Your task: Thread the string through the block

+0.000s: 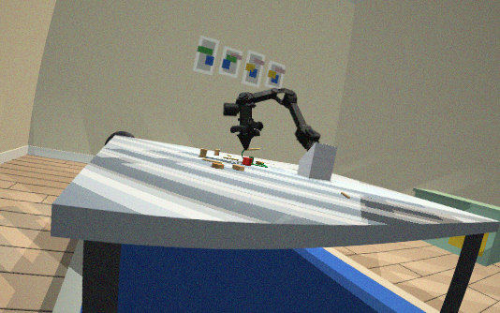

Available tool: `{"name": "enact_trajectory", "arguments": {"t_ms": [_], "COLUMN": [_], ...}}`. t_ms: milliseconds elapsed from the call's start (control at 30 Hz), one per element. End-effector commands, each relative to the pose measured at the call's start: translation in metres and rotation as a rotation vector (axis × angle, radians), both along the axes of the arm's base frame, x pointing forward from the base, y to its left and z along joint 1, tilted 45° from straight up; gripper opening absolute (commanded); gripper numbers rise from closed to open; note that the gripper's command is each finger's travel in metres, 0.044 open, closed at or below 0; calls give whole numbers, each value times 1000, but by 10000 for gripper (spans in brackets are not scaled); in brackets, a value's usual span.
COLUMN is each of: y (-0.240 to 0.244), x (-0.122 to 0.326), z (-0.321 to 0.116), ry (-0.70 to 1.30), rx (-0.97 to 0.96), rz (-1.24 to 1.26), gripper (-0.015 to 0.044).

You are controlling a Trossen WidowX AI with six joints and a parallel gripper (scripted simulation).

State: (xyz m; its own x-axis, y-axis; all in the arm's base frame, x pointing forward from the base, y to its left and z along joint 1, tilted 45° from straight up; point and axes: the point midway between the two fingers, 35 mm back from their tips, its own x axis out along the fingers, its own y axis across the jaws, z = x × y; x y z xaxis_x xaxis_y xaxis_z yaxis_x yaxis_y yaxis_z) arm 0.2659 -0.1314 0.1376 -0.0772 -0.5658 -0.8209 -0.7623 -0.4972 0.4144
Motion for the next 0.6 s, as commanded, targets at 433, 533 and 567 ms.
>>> {"name": "enact_trajectory", "arguments": {"t_ms": [433, 533, 567], "y": [-9, -11, -11], "x": [18, 21, 22], "z": [10, 12, 13], "ry": [-18, -21, -22], "rx": [-26, -31, -32], "rz": [19, 22, 23], "gripper": [0, 0, 0]}}
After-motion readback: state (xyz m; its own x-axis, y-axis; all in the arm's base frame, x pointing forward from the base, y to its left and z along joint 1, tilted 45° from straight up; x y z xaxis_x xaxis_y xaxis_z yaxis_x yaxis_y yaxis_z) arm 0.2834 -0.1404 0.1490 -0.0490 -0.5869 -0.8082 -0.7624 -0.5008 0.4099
